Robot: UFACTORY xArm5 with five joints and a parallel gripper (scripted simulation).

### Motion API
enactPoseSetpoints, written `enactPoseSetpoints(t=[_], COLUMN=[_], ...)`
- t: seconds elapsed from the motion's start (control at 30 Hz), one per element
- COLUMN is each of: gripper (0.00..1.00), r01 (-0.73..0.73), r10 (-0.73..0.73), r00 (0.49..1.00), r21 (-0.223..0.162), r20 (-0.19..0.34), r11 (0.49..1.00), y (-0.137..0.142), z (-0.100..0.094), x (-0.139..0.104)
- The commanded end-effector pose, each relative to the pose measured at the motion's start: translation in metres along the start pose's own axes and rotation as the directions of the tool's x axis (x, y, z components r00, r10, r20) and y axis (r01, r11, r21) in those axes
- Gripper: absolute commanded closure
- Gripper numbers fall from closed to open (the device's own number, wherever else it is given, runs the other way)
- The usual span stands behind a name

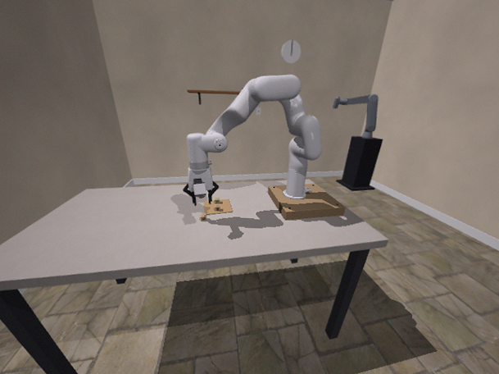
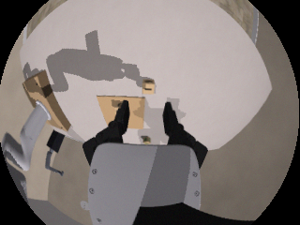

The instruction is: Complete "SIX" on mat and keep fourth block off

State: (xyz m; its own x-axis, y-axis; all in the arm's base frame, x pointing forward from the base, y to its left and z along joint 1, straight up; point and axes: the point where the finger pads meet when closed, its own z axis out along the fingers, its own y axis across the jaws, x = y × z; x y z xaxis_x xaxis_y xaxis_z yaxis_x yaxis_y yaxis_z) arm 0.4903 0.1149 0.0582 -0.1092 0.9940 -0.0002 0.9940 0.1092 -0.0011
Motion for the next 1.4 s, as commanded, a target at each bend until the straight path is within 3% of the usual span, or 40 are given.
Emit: enactPoseSetpoints(t=[0.0,0.67,1.37], gripper=[0.37,0.37,0.37], r01=[0.0,0.0,0.0], r10=[0.0,0.0,0.0], r00=[1.0,1.0,1.0], r21=[-0.004,-0.004,-0.004], r20=[-0.001,-0.001,-0.001], r11=[1.0,1.0,1.0], y=[0.001,0.001,0.001], z=[-0.002,0.002,0.027], x=[0.0,0.0,0.0])
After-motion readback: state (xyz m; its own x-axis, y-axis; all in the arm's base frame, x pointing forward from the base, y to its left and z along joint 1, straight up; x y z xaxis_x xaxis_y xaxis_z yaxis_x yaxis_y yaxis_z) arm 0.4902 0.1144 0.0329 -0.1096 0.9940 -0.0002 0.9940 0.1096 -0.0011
